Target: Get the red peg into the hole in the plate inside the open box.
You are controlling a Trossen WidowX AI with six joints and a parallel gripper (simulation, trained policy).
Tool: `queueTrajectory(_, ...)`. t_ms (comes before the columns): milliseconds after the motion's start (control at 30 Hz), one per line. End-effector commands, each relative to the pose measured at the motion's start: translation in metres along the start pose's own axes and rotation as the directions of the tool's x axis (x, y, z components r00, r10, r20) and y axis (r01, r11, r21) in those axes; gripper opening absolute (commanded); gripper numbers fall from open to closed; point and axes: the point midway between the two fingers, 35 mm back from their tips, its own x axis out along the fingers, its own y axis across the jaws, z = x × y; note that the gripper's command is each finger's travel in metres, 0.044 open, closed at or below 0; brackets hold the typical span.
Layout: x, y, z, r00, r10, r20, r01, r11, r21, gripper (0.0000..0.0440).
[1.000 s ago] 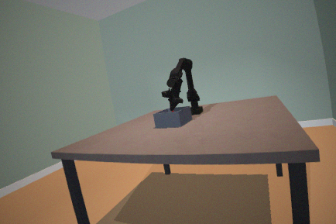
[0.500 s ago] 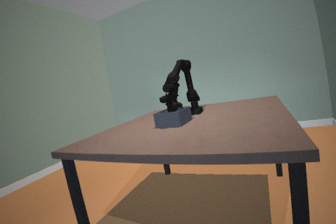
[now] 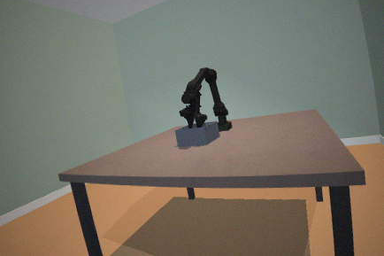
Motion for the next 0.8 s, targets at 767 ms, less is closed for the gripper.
queueTrajectory(767,-0.048,0.065,0.039,0.980,0.196,0.028,-0.194,0.979,-0.059,0.0440)
